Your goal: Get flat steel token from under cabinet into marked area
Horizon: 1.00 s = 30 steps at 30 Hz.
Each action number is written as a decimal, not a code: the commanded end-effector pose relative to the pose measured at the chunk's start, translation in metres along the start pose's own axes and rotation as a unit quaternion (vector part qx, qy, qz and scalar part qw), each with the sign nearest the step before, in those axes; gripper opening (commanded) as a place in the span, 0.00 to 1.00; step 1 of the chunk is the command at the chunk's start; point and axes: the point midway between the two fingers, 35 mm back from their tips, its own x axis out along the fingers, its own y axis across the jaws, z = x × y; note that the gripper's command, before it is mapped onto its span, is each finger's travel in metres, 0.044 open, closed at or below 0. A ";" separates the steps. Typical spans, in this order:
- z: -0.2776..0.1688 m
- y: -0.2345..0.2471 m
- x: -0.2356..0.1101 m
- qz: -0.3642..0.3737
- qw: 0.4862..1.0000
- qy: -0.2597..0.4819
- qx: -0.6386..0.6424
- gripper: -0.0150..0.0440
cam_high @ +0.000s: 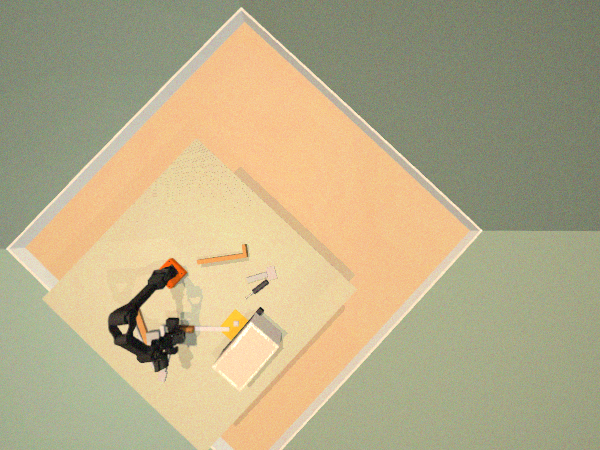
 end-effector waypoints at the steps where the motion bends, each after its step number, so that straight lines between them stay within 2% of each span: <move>1: -0.006 0.000 -0.001 -0.002 1.000 -0.001 -0.002 0.25; 5: -0.012 0.000 -0.001 -0.002 1.000 -0.001 -0.002 0.25; 17: -0.009 0.000 0.000 0.000 1.000 0.001 0.000 0.79; 22: -0.008 -0.003 -0.026 -0.001 1.000 0.000 0.000 1.00; 28: -0.009 -0.001 -0.092 -0.002 1.000 -0.001 -0.001 1.00; 30: -0.009 0.000 -0.100 -0.002 1.000 -0.001 -0.001 1.00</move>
